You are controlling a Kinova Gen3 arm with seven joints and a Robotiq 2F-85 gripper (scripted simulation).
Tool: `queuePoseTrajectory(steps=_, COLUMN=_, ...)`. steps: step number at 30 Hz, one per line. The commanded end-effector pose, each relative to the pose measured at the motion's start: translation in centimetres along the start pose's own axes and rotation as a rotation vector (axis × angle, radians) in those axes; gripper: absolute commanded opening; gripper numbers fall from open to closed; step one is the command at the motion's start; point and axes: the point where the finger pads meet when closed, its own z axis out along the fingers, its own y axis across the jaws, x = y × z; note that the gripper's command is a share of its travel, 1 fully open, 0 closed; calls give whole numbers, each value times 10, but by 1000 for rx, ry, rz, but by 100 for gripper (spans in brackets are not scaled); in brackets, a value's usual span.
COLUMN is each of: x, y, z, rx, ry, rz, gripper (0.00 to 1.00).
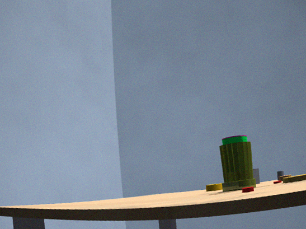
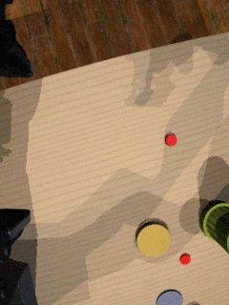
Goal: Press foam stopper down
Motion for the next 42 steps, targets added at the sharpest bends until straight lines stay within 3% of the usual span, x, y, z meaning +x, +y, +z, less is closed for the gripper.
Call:
queuePoseTrajectory(steps=1, x=0, y=0, z=0, rx=1, ry=0, rz=0, gripper=100)
queuePoseTrajectory(steps=17, x=0, y=0, z=0, rx=1, ry=0, rz=0, gripper=100)
queuePoseTrajectory(steps=18, x=0, y=0, z=0, rx=1, ry=0, rz=0, gripper=0)
queuePoseTrajectory(steps=26, x=25, y=-4, z=13, rx=2, ry=-24, rz=134, gripper=0)
queuePoseTrajectory(steps=32, x=89, y=1, z=43, rx=4, ry=-56, rz=402, gripper=0)
queuePoseTrajectory(steps=34, x=89, y=1, z=43, rx=4, ry=-56, rz=402, gripper=0)
queuePoseTrajectory(steps=37, x=136, y=14, z=65, rx=8, ry=-65, rz=579, gripper=0)
queuePoseTrajectory(steps=42, x=167, y=31, z=80, rx=1, ry=-66, rz=704, gripper=0)
